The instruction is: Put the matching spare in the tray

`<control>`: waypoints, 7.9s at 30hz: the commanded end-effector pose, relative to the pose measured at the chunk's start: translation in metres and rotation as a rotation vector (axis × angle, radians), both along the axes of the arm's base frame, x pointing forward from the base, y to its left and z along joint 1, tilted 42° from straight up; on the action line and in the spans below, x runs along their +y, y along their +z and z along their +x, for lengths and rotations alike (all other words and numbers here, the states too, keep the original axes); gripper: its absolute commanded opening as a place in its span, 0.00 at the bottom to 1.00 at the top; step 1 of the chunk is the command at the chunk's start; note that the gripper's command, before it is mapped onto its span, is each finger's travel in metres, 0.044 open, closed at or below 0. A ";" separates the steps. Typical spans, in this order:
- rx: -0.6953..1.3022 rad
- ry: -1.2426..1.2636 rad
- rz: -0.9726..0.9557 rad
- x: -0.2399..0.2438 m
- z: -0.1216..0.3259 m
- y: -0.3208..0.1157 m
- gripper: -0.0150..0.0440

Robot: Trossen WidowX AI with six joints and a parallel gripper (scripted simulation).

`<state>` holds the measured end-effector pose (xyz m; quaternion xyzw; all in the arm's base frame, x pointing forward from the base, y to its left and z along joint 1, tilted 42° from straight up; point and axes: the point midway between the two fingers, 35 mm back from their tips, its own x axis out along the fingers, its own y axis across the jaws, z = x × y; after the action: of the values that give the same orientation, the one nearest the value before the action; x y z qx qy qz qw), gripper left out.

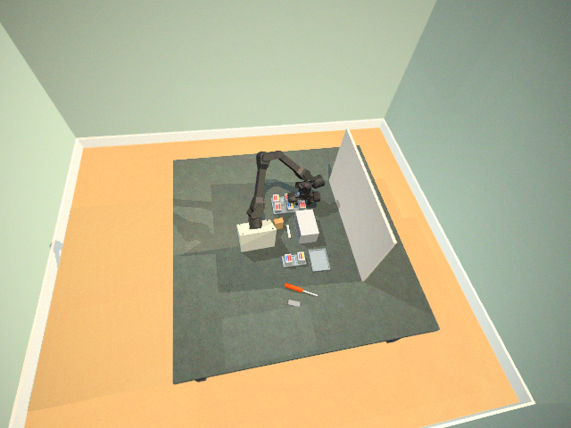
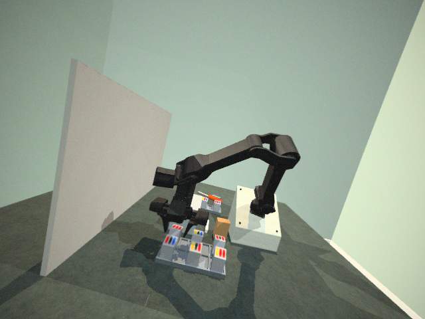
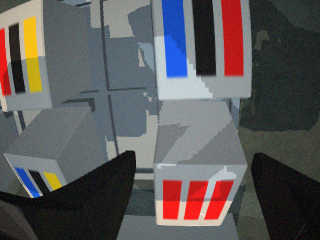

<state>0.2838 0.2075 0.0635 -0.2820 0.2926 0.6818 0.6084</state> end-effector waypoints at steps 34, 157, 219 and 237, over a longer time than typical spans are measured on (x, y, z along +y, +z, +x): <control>0.005 0.000 0.001 0.011 -0.004 -0.013 0.32; -0.003 -0.005 -0.033 -0.345 0.073 -0.140 0.25; -0.004 -0.006 -0.033 -0.303 0.073 -0.193 0.25; -0.005 -0.006 -0.032 -0.290 0.070 -0.207 0.25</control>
<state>0.3547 -0.0852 -0.1414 -0.2954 0.3033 0.6758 0.6033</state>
